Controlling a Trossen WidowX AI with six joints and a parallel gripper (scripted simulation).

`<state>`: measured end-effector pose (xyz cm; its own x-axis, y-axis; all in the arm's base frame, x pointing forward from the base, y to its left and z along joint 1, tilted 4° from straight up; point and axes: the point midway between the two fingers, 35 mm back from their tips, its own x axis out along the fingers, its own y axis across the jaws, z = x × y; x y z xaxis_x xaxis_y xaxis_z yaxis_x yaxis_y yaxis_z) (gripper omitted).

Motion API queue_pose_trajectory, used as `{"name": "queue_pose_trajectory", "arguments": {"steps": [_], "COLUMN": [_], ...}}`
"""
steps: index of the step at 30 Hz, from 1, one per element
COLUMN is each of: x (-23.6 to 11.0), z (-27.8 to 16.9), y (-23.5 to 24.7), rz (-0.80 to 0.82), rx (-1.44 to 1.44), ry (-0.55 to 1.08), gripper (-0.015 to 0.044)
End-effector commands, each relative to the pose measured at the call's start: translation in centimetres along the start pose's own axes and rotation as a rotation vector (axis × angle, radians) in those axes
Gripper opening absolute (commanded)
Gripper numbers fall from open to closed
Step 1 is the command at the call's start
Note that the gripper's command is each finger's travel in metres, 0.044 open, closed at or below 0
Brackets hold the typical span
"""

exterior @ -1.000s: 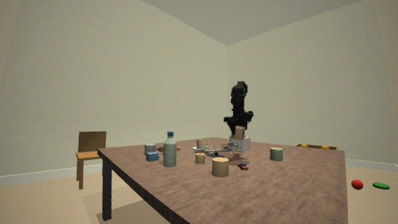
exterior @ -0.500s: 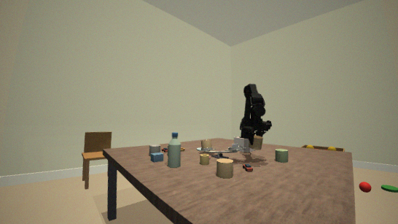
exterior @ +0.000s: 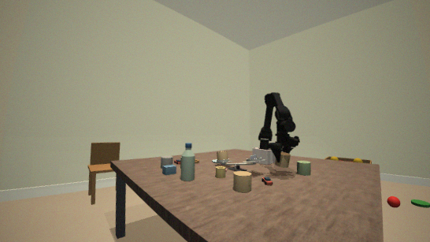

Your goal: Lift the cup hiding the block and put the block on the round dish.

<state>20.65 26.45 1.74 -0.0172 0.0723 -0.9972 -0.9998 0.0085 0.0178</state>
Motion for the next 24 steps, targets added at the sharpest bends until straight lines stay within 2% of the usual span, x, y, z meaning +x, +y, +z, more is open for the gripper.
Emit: {"name": "queue_pose_trajectory", "arguments": {"steps": [1, 22, 24], "x": [2.2, 5.1, 4.4], "z": [-0.2, -0.3, -0.2], "y": [0.5, 0.5, 0.4], "rz": [0.012, 0.012, 0.007], "rx": [0.004, 0.004, -0.001], "ry": [0.009, 0.009, 0.008], "gripper": [0.0, 0.0, 0.0053]}}
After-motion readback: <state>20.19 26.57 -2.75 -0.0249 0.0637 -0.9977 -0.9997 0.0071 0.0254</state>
